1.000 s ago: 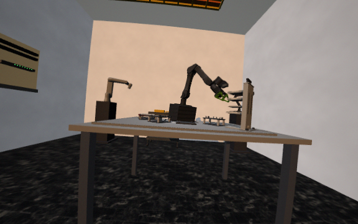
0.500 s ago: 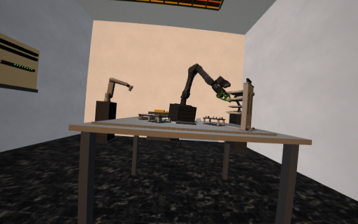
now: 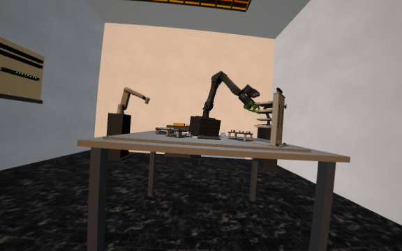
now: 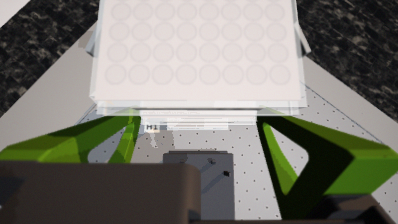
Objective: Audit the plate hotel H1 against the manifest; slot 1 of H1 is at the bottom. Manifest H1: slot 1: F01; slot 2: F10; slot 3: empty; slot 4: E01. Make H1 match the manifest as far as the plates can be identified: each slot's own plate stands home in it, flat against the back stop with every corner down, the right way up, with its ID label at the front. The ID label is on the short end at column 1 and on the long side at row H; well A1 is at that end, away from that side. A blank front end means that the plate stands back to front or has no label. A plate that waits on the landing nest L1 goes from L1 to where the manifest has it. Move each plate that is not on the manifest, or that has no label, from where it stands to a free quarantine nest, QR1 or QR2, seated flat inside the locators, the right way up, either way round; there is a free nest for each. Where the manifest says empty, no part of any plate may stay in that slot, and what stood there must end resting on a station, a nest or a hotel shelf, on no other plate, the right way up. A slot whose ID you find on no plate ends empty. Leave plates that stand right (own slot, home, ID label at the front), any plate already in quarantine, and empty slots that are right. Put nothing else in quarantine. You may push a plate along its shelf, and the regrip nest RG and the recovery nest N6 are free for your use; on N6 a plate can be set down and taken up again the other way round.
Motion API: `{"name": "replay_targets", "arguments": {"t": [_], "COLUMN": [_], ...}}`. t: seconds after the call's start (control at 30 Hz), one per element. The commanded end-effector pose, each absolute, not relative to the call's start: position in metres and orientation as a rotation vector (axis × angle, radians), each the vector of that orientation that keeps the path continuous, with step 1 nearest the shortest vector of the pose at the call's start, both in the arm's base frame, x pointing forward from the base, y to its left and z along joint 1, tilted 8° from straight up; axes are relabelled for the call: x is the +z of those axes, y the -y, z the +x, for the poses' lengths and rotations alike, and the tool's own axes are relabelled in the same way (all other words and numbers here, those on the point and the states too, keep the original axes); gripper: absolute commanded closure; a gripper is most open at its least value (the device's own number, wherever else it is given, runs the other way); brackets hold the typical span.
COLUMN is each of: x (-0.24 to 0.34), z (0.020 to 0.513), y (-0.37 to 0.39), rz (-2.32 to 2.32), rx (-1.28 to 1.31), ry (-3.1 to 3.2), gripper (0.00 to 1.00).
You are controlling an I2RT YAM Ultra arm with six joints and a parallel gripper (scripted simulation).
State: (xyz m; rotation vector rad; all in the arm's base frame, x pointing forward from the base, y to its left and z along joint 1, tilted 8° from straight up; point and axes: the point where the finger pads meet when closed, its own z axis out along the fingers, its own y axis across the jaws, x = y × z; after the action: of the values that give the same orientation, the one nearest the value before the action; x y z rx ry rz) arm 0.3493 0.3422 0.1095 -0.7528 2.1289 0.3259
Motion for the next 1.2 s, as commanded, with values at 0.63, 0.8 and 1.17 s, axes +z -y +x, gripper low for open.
{"name": "replay_targets", "arguments": {"t": [0.63, 0.8, 1.17], "x": [0.12, 0.12, 0.122], "z": [0.3521, 0.3521, 0.3519], "y": [-0.3453, -0.3453, -0.3452], "rz": [-0.743, -0.743, -0.743], "rx": [0.338, 0.338, 0.338], "ry": [-2.106, -2.106, -2.106], "gripper": [0.14, 0.14, 0.14]}}
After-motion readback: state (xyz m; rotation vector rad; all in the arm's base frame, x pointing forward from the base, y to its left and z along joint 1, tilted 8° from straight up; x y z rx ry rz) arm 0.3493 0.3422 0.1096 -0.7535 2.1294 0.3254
